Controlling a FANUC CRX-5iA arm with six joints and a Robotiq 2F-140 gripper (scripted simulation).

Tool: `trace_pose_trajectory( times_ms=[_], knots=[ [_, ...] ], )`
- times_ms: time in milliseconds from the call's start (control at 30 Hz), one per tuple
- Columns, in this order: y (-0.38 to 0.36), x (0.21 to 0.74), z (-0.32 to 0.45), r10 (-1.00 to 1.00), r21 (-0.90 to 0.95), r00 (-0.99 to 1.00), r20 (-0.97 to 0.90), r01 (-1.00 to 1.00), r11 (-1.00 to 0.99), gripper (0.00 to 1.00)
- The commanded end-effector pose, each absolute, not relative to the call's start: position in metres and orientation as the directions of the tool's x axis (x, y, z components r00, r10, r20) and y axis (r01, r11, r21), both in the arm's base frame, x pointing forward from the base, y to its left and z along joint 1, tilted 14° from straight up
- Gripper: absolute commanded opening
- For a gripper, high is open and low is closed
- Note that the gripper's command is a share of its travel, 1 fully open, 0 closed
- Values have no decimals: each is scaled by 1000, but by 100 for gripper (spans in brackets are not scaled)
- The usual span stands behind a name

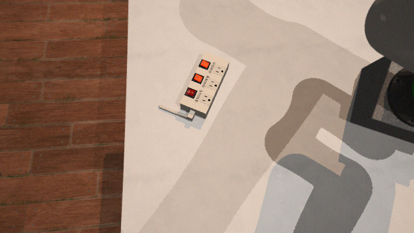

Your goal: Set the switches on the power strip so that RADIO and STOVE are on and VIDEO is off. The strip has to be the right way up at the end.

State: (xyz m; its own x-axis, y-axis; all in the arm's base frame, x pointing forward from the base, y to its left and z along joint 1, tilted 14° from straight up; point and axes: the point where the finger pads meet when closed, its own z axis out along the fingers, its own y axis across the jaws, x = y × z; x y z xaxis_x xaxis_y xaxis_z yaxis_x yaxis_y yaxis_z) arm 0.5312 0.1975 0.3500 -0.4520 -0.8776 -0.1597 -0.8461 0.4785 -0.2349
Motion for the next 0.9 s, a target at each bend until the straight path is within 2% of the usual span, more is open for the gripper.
trace_pose_trajectory(
  times_ms=[0, 600, 867],
  knots=[
    [197, 531, 350, -878, -235, -452, -160, -846, 479, 100],
    [196, 532, 349, -875, -233, -456, -159, -844, 482, 100],
    [129, 555, 291, -767, -142, -633, -103, -754, 641, 100]
  ],
)
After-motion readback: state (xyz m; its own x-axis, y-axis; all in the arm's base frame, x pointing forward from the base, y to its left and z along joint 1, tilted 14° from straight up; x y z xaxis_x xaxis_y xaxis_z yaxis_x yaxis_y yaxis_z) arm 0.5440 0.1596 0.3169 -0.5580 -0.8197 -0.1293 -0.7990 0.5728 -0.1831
